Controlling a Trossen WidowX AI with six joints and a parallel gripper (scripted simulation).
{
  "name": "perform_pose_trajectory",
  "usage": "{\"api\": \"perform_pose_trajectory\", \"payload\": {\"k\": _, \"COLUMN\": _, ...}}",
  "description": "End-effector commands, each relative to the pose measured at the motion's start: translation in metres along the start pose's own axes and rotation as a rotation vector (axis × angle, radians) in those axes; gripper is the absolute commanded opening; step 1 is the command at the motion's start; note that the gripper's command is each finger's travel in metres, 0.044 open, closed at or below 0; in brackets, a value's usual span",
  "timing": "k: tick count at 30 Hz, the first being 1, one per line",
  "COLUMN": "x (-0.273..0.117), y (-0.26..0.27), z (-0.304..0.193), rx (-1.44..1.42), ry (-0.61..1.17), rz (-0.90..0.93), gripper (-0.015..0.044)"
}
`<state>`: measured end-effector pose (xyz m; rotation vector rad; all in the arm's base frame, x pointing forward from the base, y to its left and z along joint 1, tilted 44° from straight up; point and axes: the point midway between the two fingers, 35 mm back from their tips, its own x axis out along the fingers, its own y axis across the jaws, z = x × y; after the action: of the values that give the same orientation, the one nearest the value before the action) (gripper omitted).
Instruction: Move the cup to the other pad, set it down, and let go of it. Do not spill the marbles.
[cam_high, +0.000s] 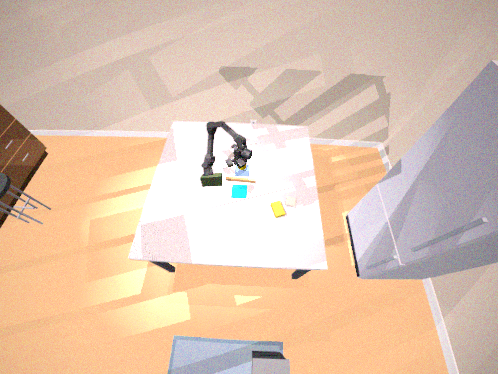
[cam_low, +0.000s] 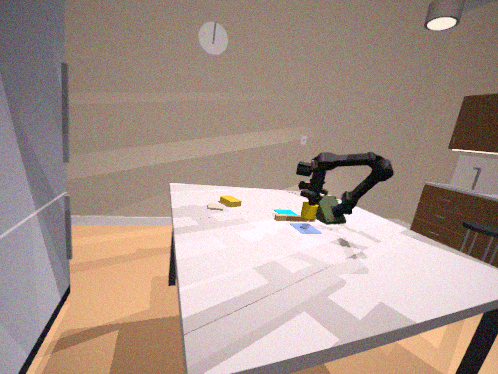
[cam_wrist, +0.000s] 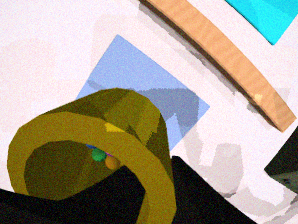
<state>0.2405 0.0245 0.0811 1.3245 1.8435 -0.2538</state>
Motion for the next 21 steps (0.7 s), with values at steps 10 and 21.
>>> {"api": "perform_pose_trajectory", "payload": {"k": 10, "x": -0.001, "y": -0.017, "z": 0.028, "rx": -0.001, "ry": -0.003, "rz": -0.008, "gripper": 0.0}}
{"api": "perform_pose_trajectory", "payload": {"k": 21, "x": -0.003, "y": -0.032, "z": 0.052, "rx": -0.001, "ry": -0.005, "rz": -0.01, "gripper": 0.0}}
